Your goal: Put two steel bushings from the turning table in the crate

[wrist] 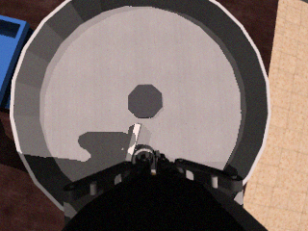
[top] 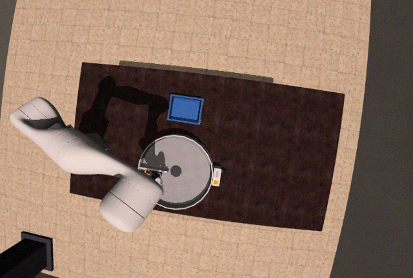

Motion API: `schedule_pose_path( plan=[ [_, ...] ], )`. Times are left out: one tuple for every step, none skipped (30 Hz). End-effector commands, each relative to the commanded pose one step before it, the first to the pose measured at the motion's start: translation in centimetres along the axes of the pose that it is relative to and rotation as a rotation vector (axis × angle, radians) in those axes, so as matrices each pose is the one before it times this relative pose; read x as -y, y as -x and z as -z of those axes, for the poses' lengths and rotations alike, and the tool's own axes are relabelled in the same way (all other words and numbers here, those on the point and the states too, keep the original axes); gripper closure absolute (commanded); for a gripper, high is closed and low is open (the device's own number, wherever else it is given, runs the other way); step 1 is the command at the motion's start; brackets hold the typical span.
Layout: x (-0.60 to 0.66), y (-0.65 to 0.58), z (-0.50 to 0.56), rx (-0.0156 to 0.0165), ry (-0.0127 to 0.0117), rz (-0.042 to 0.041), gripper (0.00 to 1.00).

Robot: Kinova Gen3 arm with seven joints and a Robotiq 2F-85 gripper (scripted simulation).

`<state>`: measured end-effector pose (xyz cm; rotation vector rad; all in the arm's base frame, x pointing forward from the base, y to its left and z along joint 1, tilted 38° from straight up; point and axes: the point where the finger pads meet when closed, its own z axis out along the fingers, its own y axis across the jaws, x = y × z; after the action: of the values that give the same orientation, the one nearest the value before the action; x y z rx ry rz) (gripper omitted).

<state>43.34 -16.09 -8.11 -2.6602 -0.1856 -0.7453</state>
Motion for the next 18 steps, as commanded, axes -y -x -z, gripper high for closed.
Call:
schedule_pose_path(
  plan=[
    [-0.082, -0.010, 0.728, -0.00150, 0.00237, -0.00462, 1.00],
    [0.000, 0.000, 0.000, 0.00000, 0.00000, 0.00000, 1.00],
    [0.000, 0.000, 0.000, 0.00000, 0.00000, 0.00000, 1.00],
    [0.000, 0.000, 0.000, 0.00000, 0.00000, 0.00000, 1.00],
    [0.000, 0.000, 0.000, 0.00000, 0.00000, 0.00000, 1.00],
    [0.000, 0.000, 0.000, 0.00000, 0.00000, 0.00000, 1.00],
    [0.000, 0.000, 0.000, 0.00000, 0.00000, 0.00000, 1.00],
    [0.000, 0.000, 0.000, 0.00000, 0.00000, 0.00000, 1.00],
    [0.000, 0.000, 0.000, 0.00000, 0.00000, 0.00000, 1.00],
    [0.000, 0.000, 0.000, 0.00000, 0.00000, 0.00000, 1.00],
    [0.000, 0.000, 0.000, 0.00000, 0.00000, 0.00000, 1.00],
    [0.000, 0.000, 0.000, 0.00000, 0.00000, 0.00000, 1.00],
    [0.000, 0.000, 0.000, 0.00000, 0.00000, 0.00000, 1.00],
    [-0.102, -0.063, -0.080, 0.00050, 0.00197, 0.00621, 1.00],
    [0.000, 0.000, 0.150, 0.00000, 0.00005, -0.00013, 1.00],
    [0.000, 0.000, 0.150, 0.00000, 0.00005, -0.00013, 1.00],
    [0.000, 0.000, 0.150, 0.00000, 0.00005, -0.00013, 1.00],
    [0.000, 0.000, 0.150, 0.00000, 0.00005, -0.00013, 1.00]
  ],
)
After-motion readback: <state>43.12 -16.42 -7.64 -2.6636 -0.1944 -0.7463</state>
